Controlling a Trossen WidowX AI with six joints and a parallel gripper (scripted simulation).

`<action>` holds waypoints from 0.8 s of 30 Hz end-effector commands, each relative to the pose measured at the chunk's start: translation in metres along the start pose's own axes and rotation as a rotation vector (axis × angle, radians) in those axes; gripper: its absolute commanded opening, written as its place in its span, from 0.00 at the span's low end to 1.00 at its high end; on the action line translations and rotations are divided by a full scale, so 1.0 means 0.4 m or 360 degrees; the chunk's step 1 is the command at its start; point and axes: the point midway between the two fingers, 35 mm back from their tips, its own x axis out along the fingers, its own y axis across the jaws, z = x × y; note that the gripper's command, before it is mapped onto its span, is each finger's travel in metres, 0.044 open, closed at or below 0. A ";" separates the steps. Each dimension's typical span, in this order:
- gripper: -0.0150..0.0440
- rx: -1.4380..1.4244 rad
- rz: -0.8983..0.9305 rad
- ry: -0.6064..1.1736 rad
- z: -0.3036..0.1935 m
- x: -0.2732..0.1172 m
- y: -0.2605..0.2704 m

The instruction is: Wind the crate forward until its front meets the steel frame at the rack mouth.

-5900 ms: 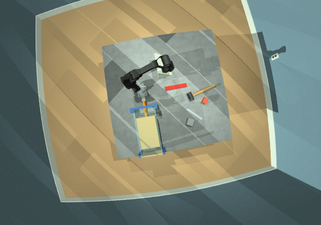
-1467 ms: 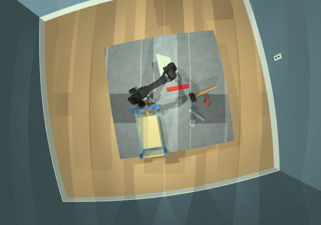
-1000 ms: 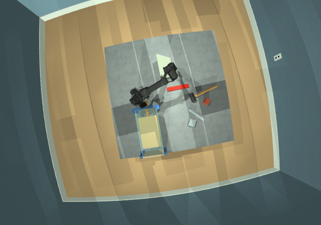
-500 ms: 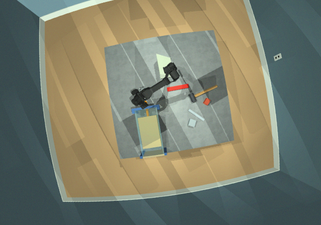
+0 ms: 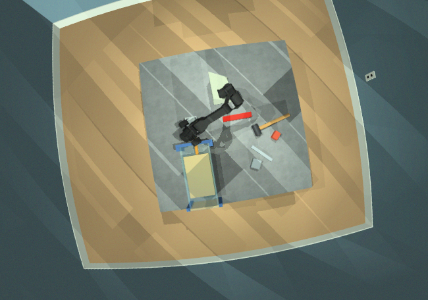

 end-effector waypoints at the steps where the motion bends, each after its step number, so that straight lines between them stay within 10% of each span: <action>1: 0.25 0.0002 0.0029 0.0045 -0.033 -0.003 0.023; 24: 0.25 0.0002 0.0030 0.0048 -0.085 -0.028 0.050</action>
